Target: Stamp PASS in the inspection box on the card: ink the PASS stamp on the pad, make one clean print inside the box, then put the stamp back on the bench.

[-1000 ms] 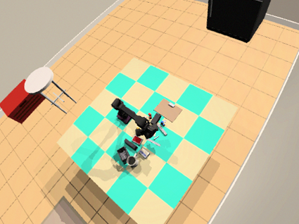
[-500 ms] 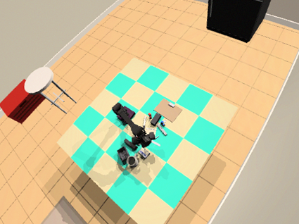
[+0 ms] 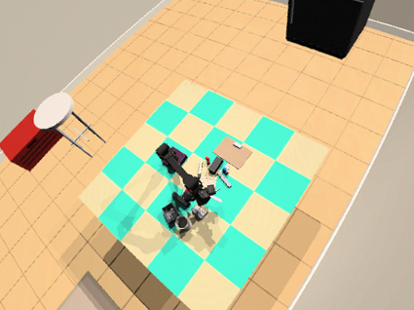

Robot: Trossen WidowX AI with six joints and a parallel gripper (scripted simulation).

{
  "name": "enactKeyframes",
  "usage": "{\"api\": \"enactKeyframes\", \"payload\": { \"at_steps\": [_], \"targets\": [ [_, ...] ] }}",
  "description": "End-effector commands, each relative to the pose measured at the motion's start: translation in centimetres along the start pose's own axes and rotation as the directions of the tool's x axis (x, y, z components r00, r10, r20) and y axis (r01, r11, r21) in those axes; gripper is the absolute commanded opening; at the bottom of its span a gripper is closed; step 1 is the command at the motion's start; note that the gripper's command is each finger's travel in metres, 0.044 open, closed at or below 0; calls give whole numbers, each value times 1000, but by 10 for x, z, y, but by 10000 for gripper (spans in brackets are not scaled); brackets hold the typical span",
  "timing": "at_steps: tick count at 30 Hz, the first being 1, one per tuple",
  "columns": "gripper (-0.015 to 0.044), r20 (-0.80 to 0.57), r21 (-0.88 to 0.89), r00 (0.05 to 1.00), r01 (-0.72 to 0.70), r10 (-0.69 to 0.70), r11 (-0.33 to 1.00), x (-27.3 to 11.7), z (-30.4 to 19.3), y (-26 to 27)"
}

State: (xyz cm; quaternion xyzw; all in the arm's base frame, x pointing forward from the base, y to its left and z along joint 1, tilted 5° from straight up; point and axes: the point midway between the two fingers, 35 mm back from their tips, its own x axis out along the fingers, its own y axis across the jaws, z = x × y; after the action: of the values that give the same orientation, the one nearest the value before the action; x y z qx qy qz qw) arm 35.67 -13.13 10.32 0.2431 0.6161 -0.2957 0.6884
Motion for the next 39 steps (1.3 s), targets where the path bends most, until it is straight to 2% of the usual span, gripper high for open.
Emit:
{"api": "enactKeyframes", "payload": {
  "at_steps": [1, 31, 39],
  "targets": [
    [0, -12, -6, 1000, 3, -3, 1000, 11, -2, 0],
    [0, -12, -6, 1000, 3, -3, 1000, 50, -5, -1],
    [210, -5, 0, 1000, 3, -3, 1000, 47, -3, -1]
  ]
}}
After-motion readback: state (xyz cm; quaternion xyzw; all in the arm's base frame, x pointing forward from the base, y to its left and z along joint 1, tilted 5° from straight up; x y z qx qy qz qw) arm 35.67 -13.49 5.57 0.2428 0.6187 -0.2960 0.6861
